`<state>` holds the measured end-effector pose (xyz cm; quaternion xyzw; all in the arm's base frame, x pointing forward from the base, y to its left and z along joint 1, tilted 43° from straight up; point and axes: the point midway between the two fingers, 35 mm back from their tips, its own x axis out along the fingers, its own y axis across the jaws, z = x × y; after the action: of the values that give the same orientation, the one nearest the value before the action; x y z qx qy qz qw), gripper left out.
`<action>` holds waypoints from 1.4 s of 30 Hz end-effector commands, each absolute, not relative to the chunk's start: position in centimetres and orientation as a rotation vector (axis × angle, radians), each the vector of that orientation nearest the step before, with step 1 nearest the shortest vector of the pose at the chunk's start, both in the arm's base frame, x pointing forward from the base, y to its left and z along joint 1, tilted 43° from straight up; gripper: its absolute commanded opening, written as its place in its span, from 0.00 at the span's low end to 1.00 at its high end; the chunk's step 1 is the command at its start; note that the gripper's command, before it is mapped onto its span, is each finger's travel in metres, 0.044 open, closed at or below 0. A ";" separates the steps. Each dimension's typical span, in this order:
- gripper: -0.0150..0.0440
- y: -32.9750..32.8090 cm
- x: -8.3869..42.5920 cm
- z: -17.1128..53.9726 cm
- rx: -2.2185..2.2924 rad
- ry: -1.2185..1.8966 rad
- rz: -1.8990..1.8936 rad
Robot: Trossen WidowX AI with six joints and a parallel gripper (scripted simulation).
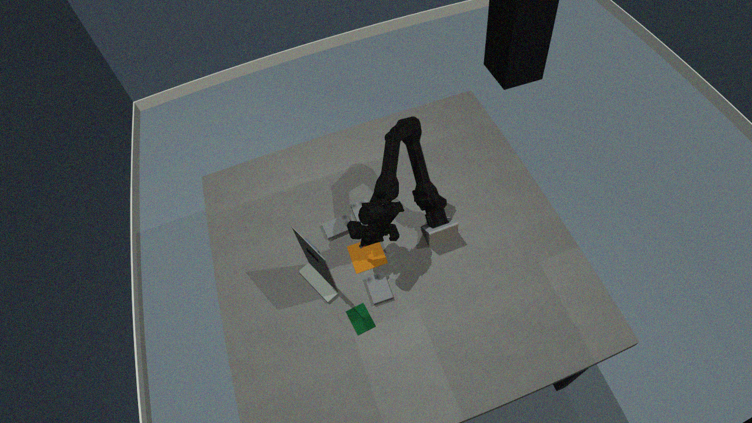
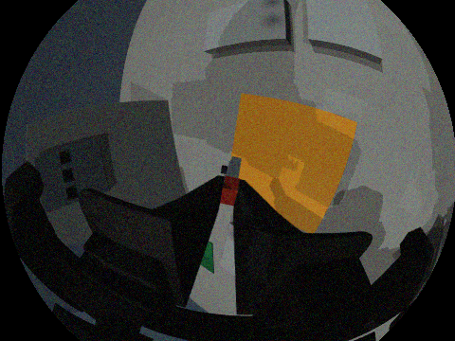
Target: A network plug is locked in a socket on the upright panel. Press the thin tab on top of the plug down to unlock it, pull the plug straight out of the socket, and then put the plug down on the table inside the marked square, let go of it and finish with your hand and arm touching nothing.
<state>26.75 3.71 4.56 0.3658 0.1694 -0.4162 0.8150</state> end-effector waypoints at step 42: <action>0.25 0.0 26.7 0.7 0.774 0.367 -0.888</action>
<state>26.86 0.22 1.03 0.3642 0.1681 -0.4175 0.8154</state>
